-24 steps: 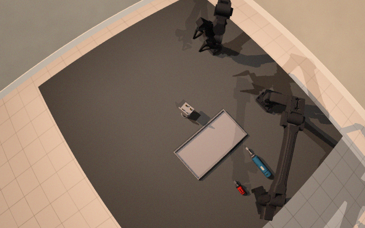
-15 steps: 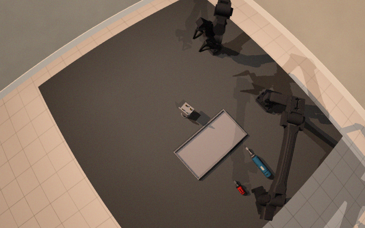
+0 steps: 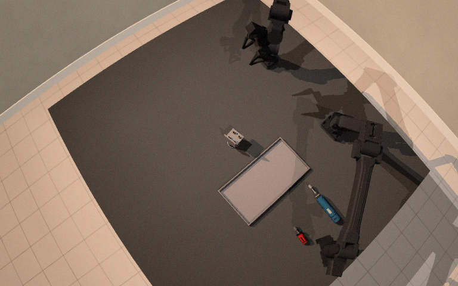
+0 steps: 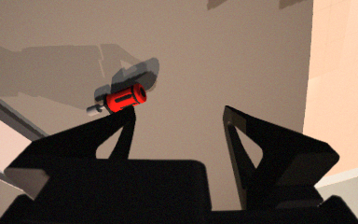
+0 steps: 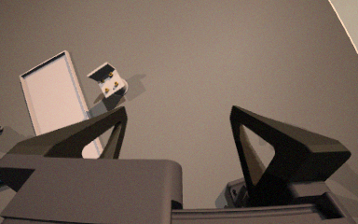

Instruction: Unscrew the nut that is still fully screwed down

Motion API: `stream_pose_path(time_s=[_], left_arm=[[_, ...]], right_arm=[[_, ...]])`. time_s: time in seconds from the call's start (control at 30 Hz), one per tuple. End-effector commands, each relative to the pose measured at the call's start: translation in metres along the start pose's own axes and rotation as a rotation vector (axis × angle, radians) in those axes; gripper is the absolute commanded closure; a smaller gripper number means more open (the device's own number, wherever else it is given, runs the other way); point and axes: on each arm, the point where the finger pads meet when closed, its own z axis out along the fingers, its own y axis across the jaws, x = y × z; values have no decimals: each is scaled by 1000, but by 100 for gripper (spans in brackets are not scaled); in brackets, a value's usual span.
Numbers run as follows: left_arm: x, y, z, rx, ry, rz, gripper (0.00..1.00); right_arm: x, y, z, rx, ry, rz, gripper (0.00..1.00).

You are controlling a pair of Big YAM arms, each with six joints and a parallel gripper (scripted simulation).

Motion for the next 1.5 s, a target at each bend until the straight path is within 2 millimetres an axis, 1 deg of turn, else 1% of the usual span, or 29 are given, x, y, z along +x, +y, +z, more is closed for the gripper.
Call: stream_pose_path(time_s=[0.0, 0.3, 0.33, 0.87, 0.9, 0.97, 1.27, 1.3, 1.33, 1.37, 1.43, 1.47], left_arm=[[5, -10, -17, 35, 19, 0, 18], [5, -10, -17, 35, 19, 0, 18], [5, -10, -17, 35, 19, 0, 35], [5, -10, -17, 35, 19, 0, 35], [-2, -4, -21, 41, 21, 26, 35], [-10, -1, -20, 39, 20, 58, 35], [-29, 20, -18, 33, 14, 234, 35], [-29, 20, -18, 33, 14, 234, 35], [-25, 15, -25, 49, 20, 235, 35], [-15, 4, -41, 89, 35, 240, 35], [-15, 4, -41, 89, 35, 240, 35], [-26, 25, -18, 32, 14, 262, 35]], right_arm=[[-12, 4, -11, -25, -19, 20, 0], [-12, 4, -11, -25, -19, 20, 0], [-12, 4, -11, -25, -19, 20, 0], [-12, 4, -11, -25, -19, 20, 0], [-12, 4, -11, -25, -19, 20, 0], [-12, 4, -11, -25, -19, 20, 0], [-12, 4, -11, -25, -19, 20, 0], [-12, 4, -11, -25, -19, 20, 0], [-12, 4, -11, -25, -19, 20, 0], [-12, 4, -11, -25, -19, 20, 0], [-12, 4, -11, -25, -19, 20, 0], [-12, 4, -11, -25, -19, 20, 0]])
